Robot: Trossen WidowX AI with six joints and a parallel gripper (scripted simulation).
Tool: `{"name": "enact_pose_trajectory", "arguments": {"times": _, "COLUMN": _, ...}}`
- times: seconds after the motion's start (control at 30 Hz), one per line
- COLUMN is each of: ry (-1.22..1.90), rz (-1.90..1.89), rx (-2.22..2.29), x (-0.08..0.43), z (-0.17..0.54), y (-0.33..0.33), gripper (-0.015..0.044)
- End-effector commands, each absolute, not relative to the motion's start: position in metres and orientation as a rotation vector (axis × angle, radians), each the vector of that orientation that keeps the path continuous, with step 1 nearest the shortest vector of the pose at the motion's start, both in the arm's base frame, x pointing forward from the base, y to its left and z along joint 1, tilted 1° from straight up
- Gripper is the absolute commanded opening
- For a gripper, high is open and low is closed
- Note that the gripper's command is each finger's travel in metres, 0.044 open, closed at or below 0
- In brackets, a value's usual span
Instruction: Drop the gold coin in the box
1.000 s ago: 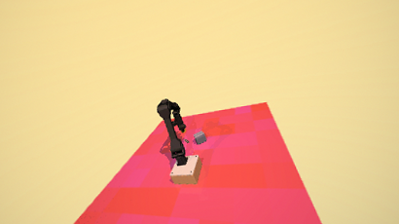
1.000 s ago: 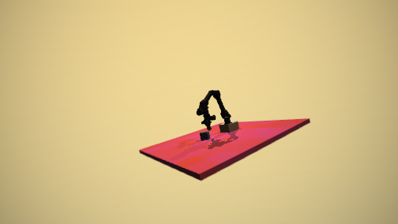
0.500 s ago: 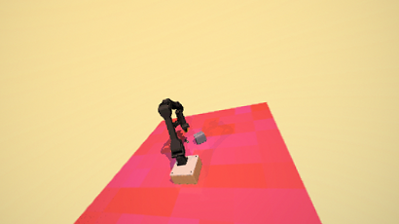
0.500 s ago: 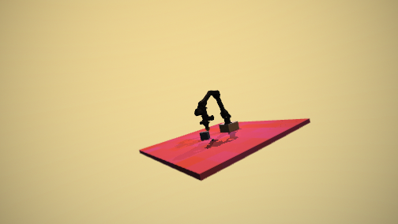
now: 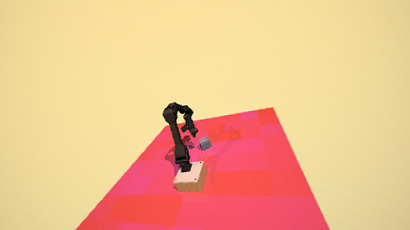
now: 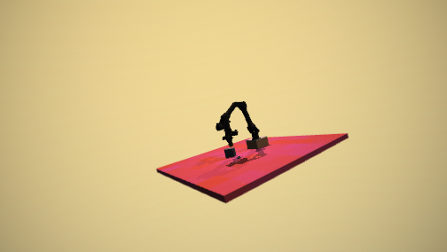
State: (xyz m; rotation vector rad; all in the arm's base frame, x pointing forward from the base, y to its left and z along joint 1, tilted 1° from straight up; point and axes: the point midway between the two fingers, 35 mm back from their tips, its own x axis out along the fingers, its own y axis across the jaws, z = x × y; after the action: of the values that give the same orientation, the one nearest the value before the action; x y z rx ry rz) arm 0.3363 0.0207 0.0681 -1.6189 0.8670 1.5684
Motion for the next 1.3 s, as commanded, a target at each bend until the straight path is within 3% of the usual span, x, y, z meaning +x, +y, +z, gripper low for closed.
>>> {"name": "enact_pose_trajectory", "arguments": {"times": 0.0, "ry": 0.859, "rz": 1.568, "rx": -1.625, "x": 0.333, "z": 0.069, "y": 0.011, "gripper": 0.0000}}
{"name": "enact_pose_trajectory", "arguments": {"times": 0.87, "ry": 0.866, "rz": 1.568, "rx": -1.627, "x": 0.311, "z": 0.067, "y": -0.051, "gripper": 0.0000}}
{"name": "enact_pose_trajectory", "arguments": {"times": 1.27, "ry": 0.876, "rz": 1.568, "rx": -1.620, "x": 0.313, "z": 0.066, "y": -0.050, "gripper": 0.0000}}
